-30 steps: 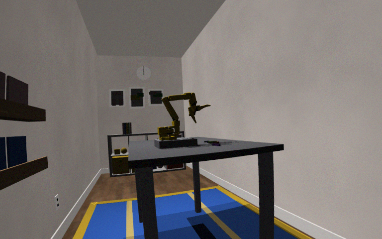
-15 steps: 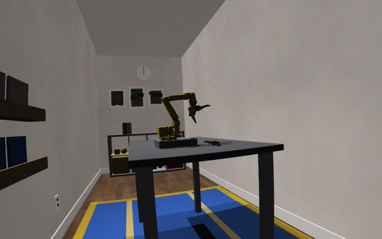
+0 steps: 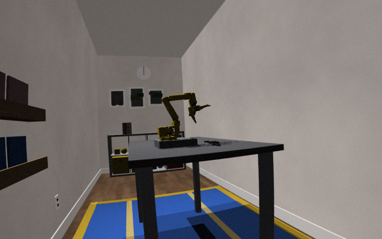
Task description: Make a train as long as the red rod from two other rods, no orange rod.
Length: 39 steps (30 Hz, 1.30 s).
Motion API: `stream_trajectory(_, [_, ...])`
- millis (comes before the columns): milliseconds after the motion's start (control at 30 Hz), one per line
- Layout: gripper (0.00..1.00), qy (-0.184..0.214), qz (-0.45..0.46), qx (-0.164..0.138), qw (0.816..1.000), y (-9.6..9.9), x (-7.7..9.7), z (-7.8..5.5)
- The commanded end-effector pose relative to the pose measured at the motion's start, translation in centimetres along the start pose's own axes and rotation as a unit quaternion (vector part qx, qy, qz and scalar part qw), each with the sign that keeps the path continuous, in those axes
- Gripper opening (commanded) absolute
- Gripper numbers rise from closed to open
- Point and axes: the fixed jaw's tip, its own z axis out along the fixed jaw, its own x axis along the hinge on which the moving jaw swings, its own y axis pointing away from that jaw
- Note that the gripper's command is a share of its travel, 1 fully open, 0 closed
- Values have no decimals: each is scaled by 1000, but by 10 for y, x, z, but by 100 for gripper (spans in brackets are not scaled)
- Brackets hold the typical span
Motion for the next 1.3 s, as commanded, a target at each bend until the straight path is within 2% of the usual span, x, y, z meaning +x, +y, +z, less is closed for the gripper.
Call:
stream_trajectory(0, [100,0,-1,3,1000,-2,1,0])
stream_trajectory(933, [100,0,0,4,1000,-2,1,-1])
stream_trajectory(1100, [100,4,23,17,1000,2,8,-5])
stream_trajectory(1267, [100,14,72,46,996,12,23,-12])
